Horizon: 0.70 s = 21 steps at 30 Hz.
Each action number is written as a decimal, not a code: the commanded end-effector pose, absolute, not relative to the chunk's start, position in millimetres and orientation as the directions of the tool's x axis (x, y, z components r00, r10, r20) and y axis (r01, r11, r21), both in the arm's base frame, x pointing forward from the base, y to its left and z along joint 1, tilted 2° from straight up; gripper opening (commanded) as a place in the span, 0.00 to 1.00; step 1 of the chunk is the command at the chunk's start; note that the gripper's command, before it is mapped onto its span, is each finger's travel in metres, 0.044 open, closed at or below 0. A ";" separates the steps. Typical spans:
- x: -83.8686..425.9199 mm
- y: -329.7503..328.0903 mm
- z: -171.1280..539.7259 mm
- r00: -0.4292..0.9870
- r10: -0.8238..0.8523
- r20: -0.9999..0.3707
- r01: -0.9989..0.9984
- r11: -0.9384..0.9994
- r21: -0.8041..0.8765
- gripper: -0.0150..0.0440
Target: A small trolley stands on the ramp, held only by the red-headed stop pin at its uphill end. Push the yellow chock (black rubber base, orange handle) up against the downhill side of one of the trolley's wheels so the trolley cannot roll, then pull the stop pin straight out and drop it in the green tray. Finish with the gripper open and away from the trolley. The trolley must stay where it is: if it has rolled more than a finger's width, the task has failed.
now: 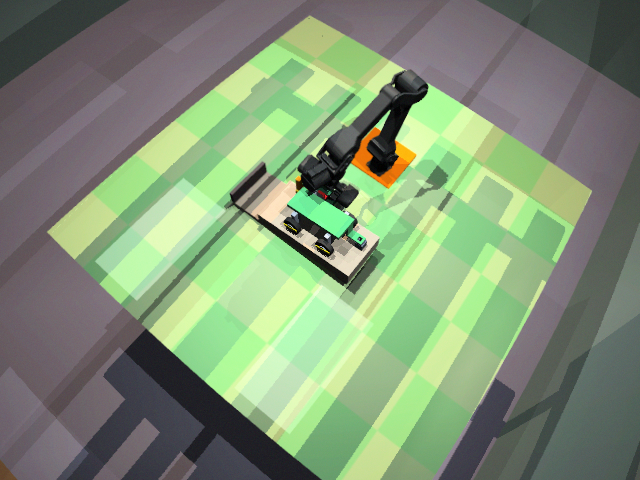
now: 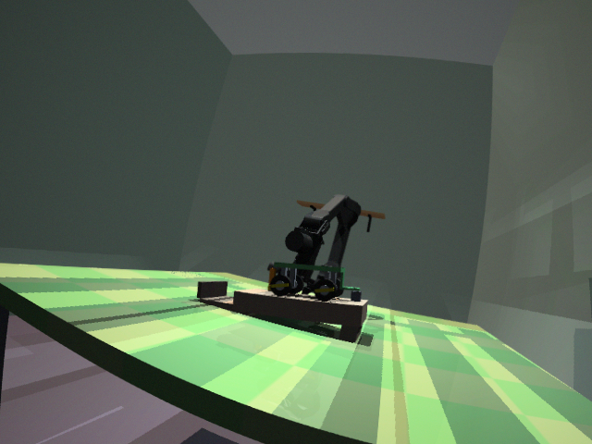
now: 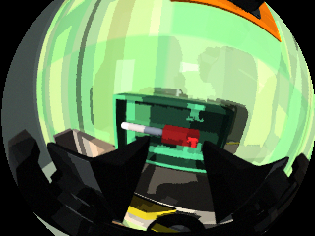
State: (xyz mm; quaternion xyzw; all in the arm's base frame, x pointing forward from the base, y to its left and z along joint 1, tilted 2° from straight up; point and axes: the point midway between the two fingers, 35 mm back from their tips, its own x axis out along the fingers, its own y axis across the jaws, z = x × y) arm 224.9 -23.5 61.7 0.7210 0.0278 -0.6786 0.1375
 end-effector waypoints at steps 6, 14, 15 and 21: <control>225.0 -23.7 62.0 0.078 -0.146 -0.986 0.227 -0.961 0.160 0.83; 222.6 -23.6 87.7 0.078 -0.151 -0.985 0.223 -0.961 0.165 0.83; 222.6 -23.6 88.5 0.078 -0.151 -0.985 0.223 -0.961 0.165 0.88; 222.4 -23.5 104.8 0.078 -0.152 -0.985 0.223 -0.961 0.165 1.00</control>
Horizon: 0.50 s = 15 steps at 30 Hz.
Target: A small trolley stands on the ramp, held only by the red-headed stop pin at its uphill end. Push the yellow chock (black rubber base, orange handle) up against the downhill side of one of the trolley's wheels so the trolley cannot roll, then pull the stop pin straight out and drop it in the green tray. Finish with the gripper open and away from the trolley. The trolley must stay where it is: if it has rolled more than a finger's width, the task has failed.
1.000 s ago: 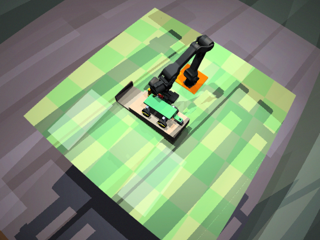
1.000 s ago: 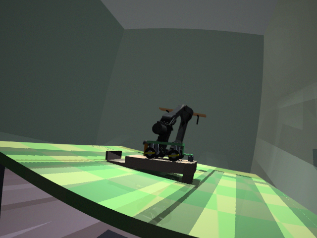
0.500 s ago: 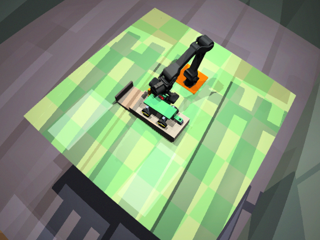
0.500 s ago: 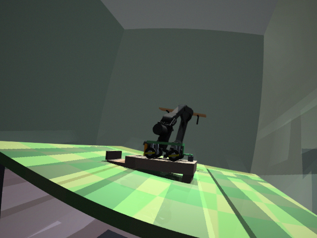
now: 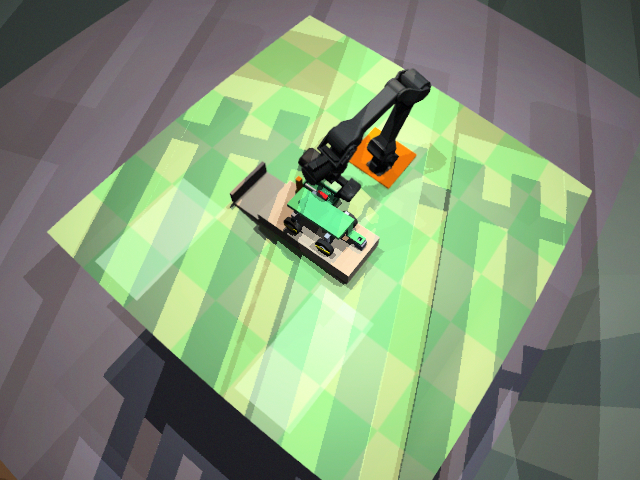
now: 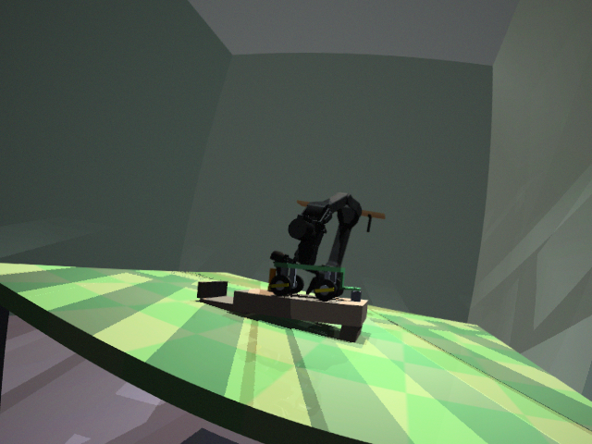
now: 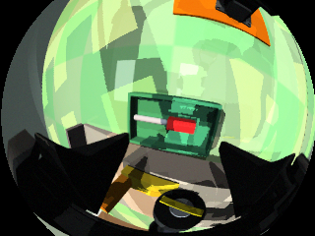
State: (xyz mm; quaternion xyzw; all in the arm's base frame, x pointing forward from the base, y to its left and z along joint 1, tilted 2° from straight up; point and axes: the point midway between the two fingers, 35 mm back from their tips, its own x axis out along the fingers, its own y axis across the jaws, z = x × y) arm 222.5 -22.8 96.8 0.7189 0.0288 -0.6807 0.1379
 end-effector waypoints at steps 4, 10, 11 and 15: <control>222.0 -23.5 119.1 0.078 -0.152 -0.985 0.223 -0.961 0.165 1.00; 221.6 -24.0 139.3 0.078 -0.152 -0.985 0.223 -0.961 0.165 1.00; 221.6 -24.3 142.9 0.078 -0.152 -0.985 0.223 -0.961 0.165 1.00; 221.5 -24.8 150.8 0.078 -0.152 -0.985 0.223 -0.961 0.166 1.00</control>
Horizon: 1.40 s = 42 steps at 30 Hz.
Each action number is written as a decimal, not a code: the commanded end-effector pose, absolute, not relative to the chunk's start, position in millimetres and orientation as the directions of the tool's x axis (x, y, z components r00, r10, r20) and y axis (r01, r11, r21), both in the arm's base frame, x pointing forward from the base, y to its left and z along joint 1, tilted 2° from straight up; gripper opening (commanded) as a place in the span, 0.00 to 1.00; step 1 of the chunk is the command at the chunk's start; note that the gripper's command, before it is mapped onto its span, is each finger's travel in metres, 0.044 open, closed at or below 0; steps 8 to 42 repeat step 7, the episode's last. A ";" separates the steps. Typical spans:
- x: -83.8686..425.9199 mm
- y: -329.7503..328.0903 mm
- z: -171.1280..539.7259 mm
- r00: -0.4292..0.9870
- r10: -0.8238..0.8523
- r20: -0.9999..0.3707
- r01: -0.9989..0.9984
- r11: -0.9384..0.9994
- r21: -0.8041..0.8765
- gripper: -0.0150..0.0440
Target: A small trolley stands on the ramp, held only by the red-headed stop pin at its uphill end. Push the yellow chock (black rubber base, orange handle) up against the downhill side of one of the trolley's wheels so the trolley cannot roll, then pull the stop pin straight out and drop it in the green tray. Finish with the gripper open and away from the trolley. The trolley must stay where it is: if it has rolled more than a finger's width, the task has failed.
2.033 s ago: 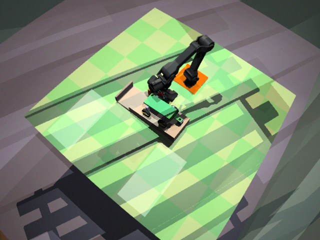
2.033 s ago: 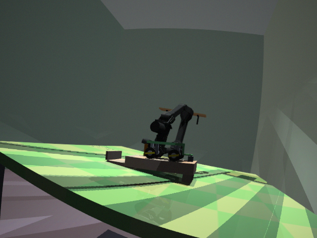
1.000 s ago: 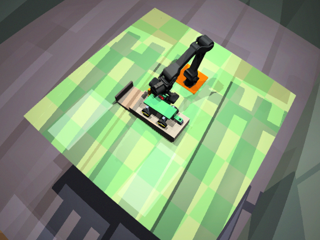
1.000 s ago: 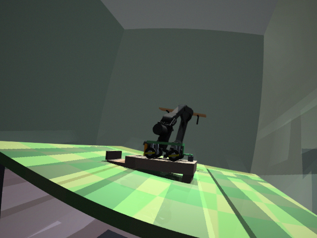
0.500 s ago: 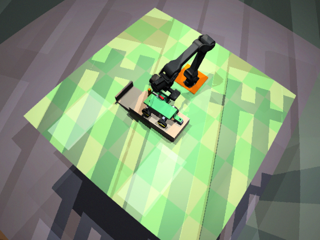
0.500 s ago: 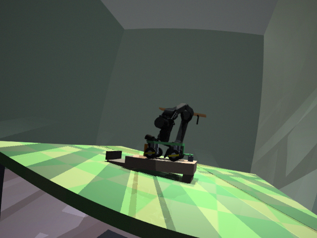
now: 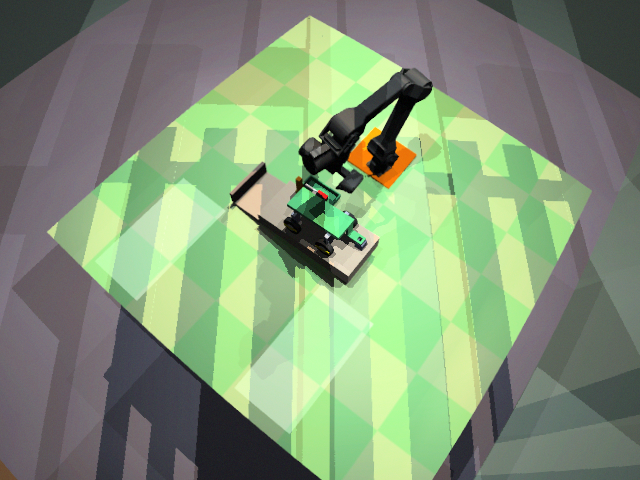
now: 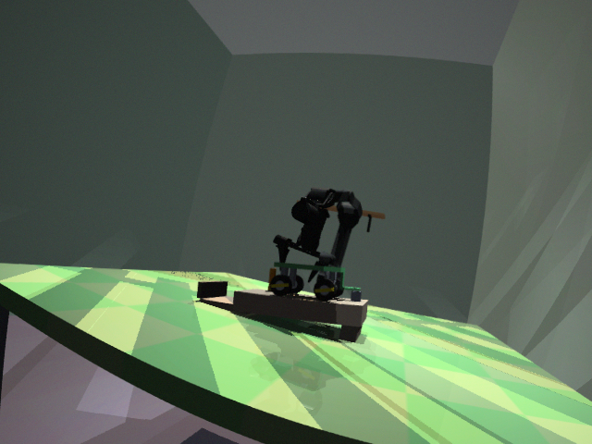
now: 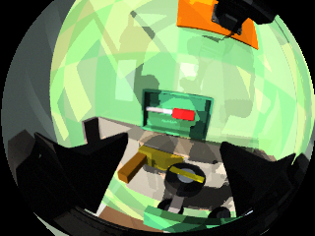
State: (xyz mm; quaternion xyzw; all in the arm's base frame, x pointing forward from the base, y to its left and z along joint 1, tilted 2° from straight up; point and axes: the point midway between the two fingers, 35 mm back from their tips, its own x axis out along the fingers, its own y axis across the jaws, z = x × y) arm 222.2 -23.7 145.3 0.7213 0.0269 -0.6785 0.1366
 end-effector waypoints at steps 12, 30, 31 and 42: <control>222.3 -23.8 148.3 0.080 -0.147 -0.986 0.223 -0.961 0.161 1.00; 222.3 -23.8 148.3 0.080 -0.147 -0.986 0.223 -0.961 0.161 1.00; 222.3 -23.8 148.3 0.080 -0.147 -0.986 0.223 -0.961 0.161 1.00; 222.3 -23.8 148.3 0.080 -0.147 -0.986 0.223 -0.961 0.161 1.00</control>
